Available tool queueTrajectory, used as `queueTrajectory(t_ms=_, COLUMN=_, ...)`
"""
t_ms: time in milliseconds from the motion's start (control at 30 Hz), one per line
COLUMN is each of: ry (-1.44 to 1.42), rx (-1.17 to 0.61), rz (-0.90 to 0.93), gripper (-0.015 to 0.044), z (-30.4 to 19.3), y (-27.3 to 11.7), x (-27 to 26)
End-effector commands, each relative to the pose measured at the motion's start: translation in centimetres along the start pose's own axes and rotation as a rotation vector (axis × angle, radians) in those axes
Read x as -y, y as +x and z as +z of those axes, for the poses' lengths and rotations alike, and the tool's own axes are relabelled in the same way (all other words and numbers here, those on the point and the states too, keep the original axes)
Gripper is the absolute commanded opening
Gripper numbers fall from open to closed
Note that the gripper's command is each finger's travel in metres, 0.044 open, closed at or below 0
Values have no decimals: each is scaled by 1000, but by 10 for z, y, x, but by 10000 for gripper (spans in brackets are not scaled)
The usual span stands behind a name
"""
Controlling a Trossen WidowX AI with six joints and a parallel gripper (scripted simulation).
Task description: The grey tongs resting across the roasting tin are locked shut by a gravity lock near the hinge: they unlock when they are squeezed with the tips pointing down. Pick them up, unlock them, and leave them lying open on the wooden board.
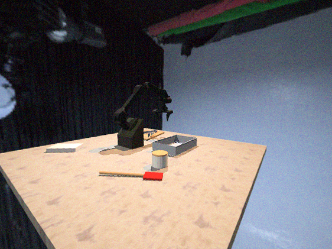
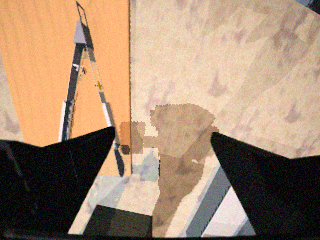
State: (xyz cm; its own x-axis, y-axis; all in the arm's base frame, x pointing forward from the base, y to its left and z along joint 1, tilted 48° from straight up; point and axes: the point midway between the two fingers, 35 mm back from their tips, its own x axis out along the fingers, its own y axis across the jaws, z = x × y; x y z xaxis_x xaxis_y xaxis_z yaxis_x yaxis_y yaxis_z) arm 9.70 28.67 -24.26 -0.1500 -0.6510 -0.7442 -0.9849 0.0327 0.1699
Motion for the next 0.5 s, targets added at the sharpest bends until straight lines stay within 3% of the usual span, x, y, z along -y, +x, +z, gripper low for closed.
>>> queueTrajectory(t_ms=0, ry=-21, rx=-15, rz=-13, gripper=440, z=-4, y=-7, x=10)
queueTrajectory(t_ms=267, ry=-4, rx=-7, rz=1, gripper=440, z=-5, y=-50, x=4)
queueTrajectory(t_ms=467, ry=-3, rx=-7, rz=1, gripper=440, z=-5, y=-52, x=4)
